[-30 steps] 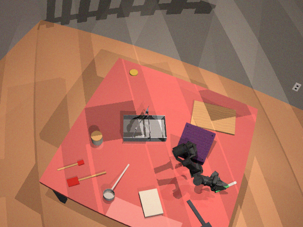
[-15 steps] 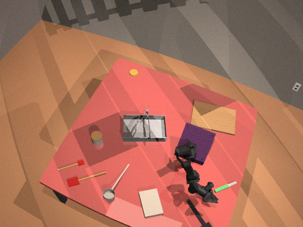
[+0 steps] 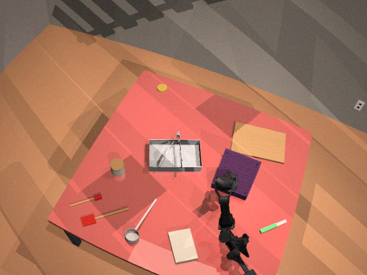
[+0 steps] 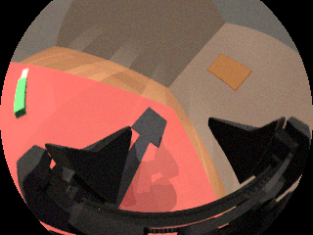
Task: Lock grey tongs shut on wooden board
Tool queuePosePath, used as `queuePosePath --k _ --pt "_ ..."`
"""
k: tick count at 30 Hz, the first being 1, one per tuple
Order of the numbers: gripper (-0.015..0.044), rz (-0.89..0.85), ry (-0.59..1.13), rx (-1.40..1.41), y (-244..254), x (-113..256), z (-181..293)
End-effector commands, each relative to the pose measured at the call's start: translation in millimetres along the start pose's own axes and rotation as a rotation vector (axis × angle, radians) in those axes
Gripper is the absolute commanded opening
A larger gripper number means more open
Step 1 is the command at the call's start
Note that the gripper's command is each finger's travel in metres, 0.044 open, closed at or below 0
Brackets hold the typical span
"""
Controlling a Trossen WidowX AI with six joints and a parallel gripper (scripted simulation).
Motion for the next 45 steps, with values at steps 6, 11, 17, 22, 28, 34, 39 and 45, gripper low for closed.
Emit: queuePosePath --k 6,11,17,22,28,34,39,45 --pt "0.044 0.046 0.273 -0.171 -33 20 64" --pt "0.044 0.081 0.448 -0.284 -52 49 105" --pt "0.044 0.152 0.634 -0.434 -71 88 140" --pt "0.044 0.217 0.757 -0.482 -87 125 158" --pt "0.044 0.283 0.966 -0.462 -96 180 178" --pt "0.044 0.316 1.135 -0.508 -93 238 194" --pt "0.044 0.361 1.287 -0.622 -87 290 208" --pt "0.044 0.475 1.498 -0.865 -73 367 219"
Point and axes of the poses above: the point midway between the two fingers, 35 mm back from their tips, its own x axis back along the fingers, its own y axis across the jaws, z = x × y, the point moved 7 cm from there along x, back along the fingers, and after that the axes turned 13 degrees about x, right-handed, at the moved point
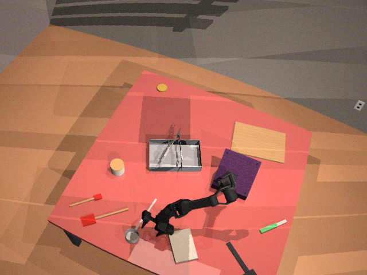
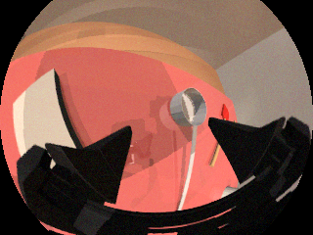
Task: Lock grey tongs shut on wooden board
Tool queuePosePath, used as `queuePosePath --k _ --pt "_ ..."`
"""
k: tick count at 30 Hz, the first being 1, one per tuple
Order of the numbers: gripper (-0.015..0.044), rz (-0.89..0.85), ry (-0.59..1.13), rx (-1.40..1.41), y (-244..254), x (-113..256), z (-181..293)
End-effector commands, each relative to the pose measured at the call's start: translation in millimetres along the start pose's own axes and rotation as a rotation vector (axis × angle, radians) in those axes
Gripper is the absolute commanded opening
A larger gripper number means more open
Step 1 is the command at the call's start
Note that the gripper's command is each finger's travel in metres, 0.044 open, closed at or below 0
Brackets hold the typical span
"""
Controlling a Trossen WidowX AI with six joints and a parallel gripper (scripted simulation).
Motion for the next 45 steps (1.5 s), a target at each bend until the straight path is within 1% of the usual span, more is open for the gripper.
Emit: queuePosePath --k 1,3,7,10,13,16,21,25,29,34,38,40,45 --pt "0.044 0.026 0.151 -0.161 -27 3 44" --pt "0.044 0.05 0.209 -0.204 -38 7 63" --pt "0.044 0.067 0.249 -0.259 -46 12 77" --pt "0.044 0.079 0.321 -0.352 -55 18 102" --pt "0.044 0.092 0.42 -0.501 -65 26 134" --pt "0.044 0.121 0.541 -0.708 -75 43 175" --pt "0.044 0.212 0.724 -1.089 -89 87 245" --pt "0.044 0.306 0.838 -1.393 -90 132 293" --pt "0.044 0.409 0.942 -1.796 -82 183 339" --pt "0.044 0.549 1.016 -2.301 -62 253 382" --pt "0.044 0.649 1.015 -2.751 -40 307 405" --pt "0.044 0.67 1.005 -2.868 -33 320 410" --pt "0.044 0.673 1.004 -2.884 -32 322 410"
Point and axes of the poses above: the point midway between the two fingers, 35 mm back from their tips, its own x axis back along the fingers, its own y axis across the jaws, z = x × y, the point moved 7 cm from there along x, back along the fingers, and after that the axes turned 13 degrees about x, right-handed, at the moved point
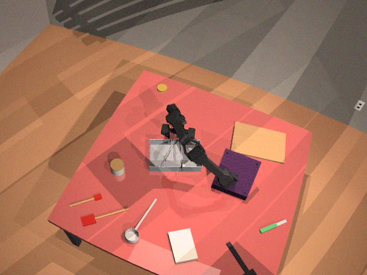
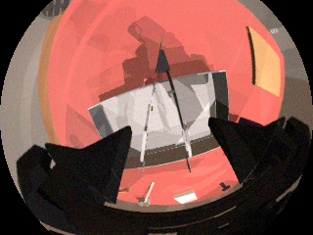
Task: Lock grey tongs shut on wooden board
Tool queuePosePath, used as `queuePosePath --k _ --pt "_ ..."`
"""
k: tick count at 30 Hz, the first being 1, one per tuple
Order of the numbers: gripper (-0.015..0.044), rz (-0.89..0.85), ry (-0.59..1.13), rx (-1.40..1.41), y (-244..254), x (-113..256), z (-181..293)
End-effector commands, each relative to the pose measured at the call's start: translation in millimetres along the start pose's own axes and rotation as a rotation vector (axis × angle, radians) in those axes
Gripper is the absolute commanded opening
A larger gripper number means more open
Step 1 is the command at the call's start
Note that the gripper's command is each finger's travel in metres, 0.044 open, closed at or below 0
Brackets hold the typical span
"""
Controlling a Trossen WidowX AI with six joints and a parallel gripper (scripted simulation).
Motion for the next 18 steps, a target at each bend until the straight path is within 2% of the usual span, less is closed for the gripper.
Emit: queuePosePath --k 1,18 --pt "0.044 -0.002 0.025 -0.035 3.3 -0.9 0.9" --pt "0.044 -0.002 0.025 -0.035 5.3 -9.8 9.3"
Point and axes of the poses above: the point midway between the two fingers, 35 mm back from their tips, its own x axis back along the fingers, its own y axis across the jaws, z = x × y, the point moved 7 cm from there along x, back along the fingers, and after that the axes turned 13 degrees about x, right-handed, at the moved point
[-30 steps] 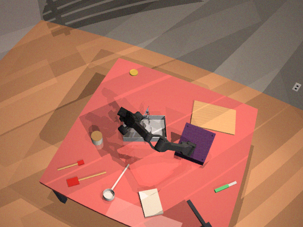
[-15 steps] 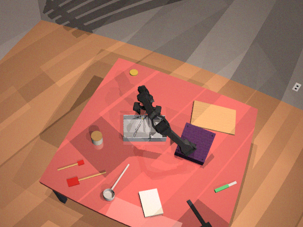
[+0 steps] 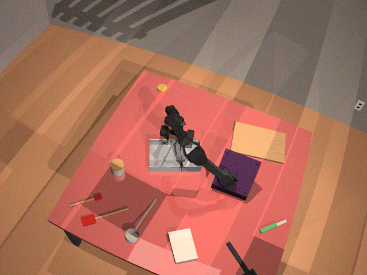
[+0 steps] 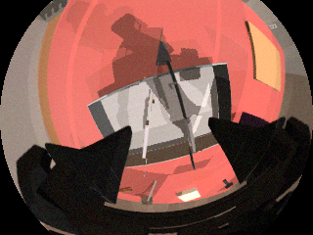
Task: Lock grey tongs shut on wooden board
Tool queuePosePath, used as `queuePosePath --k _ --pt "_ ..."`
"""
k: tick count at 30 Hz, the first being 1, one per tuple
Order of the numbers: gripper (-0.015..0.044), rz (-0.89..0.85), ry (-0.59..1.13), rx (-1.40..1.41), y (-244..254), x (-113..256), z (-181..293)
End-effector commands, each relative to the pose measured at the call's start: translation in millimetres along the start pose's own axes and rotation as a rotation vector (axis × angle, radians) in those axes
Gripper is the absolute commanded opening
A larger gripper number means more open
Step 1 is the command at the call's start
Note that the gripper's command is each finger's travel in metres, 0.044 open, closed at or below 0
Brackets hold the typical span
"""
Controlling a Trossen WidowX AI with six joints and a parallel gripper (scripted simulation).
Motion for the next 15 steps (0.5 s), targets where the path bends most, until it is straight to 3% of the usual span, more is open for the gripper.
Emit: queuePosePath --k 1,15 --pt "0.044 0.0 0.008 -0.006 0 -8 1" --pt "0.044 0.0 0.007 -0.006 1 -31 -1"
Point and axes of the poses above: the point midway between the two fingers, 35 mm back from their tips, its own x axis back along the fingers, its own y axis across the jaws, z = x × y, the point moved 7 cm from there along x, back along the fingers, and after that the axes turned 13 degrees about x, right-handed, at the moved point
